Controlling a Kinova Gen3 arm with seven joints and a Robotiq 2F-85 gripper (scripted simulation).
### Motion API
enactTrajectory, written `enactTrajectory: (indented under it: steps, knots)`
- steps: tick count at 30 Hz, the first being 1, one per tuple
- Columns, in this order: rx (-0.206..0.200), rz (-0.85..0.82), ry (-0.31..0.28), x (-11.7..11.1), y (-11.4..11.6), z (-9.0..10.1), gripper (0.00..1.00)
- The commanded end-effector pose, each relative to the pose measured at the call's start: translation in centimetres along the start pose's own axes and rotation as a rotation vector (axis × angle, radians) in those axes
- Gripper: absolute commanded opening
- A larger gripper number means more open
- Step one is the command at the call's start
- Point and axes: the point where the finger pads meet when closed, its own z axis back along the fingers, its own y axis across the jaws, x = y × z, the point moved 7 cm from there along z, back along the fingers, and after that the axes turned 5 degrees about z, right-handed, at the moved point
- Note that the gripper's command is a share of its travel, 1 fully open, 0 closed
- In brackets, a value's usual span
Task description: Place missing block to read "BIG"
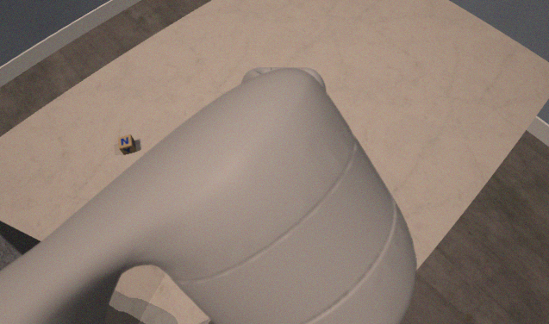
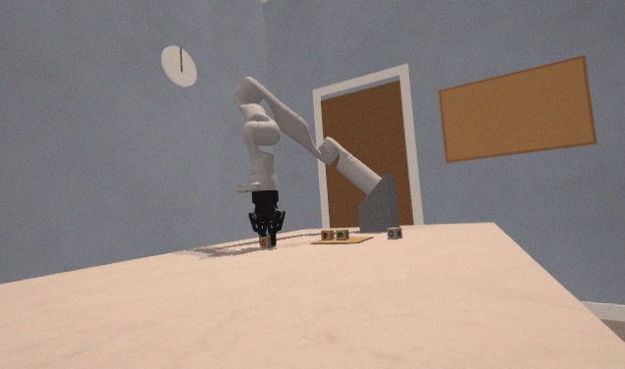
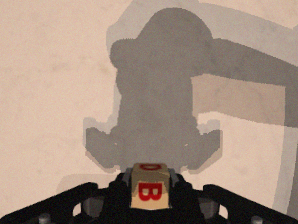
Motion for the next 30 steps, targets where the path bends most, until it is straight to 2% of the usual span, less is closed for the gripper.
enactTrajectory:
  steps: [1,27,30]
  knots:
    - [0.000,0.000,0.001,-0.05,0.01,0.07,0.26]
    - [0.000,0.000,0.001,-0.05,0.01,0.12,0.26]
    - [0.000,0.000,0.001,-0.05,0.01,0.77,0.26]
